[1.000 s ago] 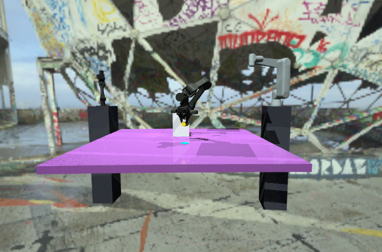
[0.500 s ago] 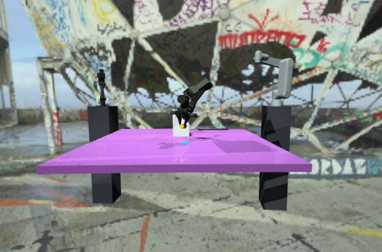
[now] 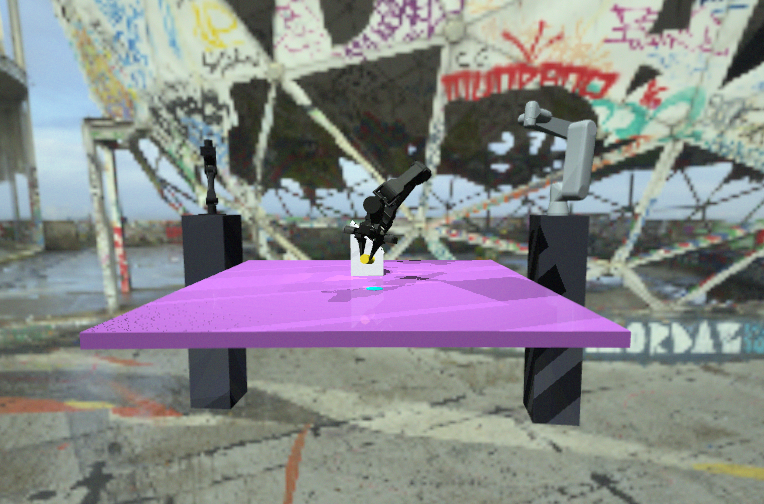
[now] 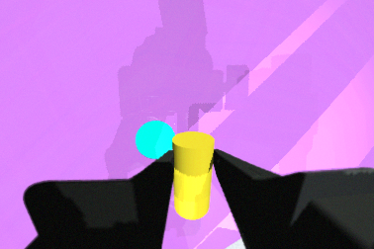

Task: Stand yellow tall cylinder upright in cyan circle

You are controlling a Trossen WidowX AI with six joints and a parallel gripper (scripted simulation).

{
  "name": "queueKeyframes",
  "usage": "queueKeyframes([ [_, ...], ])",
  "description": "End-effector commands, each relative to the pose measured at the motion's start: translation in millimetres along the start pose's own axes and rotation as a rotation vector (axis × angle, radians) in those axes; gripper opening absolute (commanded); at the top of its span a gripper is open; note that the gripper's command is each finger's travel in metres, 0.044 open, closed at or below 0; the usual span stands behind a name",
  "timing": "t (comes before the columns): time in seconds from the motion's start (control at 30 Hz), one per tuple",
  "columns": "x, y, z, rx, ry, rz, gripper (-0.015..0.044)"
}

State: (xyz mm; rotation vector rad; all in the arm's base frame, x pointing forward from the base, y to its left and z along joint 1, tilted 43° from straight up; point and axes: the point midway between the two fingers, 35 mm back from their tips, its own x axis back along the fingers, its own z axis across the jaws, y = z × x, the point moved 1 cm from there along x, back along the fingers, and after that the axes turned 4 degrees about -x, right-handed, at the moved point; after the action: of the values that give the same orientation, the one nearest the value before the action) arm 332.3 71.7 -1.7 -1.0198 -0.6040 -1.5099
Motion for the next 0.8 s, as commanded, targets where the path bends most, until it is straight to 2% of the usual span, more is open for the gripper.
queueKeyframes([
  [0.0, -3, 2, -2, 0.002, -0.022, -0.026, 0.0105],
  [0.77, -22, 6, -7, 0.027, -0.104, -0.147, 0.0105],
])
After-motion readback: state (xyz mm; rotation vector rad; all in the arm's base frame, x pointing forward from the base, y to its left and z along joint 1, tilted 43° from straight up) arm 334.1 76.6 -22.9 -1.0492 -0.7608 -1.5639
